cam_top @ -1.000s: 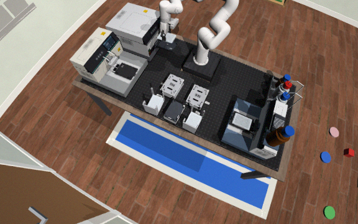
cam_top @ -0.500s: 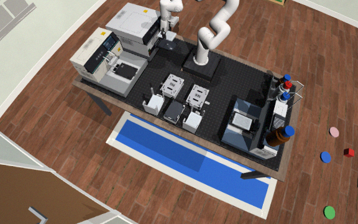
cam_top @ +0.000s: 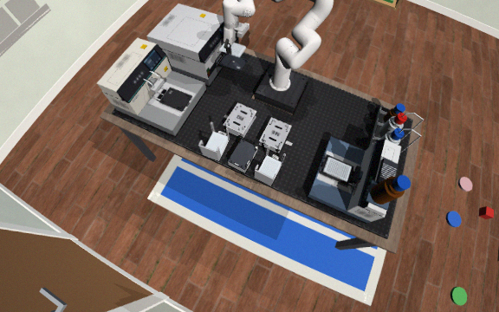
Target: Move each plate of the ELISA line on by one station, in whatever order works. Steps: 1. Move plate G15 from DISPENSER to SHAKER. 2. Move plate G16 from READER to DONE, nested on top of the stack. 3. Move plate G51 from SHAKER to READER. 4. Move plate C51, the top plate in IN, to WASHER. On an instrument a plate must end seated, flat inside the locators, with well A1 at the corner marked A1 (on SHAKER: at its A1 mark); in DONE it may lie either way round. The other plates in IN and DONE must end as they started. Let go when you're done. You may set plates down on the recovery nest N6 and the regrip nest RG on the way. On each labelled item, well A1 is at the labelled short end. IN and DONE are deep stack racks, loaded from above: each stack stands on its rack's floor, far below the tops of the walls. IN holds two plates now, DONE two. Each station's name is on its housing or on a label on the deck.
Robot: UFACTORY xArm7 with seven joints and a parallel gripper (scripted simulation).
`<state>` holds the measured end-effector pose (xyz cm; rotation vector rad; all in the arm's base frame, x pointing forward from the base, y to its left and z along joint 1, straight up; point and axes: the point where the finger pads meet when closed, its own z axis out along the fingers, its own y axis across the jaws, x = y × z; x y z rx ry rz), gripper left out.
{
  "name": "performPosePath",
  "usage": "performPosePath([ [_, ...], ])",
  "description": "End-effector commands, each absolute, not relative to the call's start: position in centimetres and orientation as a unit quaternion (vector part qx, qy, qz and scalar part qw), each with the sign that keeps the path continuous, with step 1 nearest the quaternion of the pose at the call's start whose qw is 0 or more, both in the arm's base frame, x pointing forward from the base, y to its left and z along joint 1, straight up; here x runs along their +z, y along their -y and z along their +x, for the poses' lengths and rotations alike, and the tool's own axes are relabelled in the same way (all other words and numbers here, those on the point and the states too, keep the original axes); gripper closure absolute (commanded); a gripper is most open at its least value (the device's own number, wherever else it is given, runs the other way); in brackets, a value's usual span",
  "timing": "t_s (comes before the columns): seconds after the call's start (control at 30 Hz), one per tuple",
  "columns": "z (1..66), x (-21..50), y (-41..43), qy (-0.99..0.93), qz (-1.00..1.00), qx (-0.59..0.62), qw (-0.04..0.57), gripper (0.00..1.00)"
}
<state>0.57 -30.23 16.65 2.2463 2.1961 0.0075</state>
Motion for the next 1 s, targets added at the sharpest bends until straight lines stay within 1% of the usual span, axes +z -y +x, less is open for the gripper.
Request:
performPosePath([
  [0.0, 0.6, 16.3, 30.3, -0.699, 0.715, 0.001, 0.001, 1.0],
  [0.97, 0.6, 13.0, 30.4, -0.699, 0.715, 0.001, 0.001, 1.0],
])
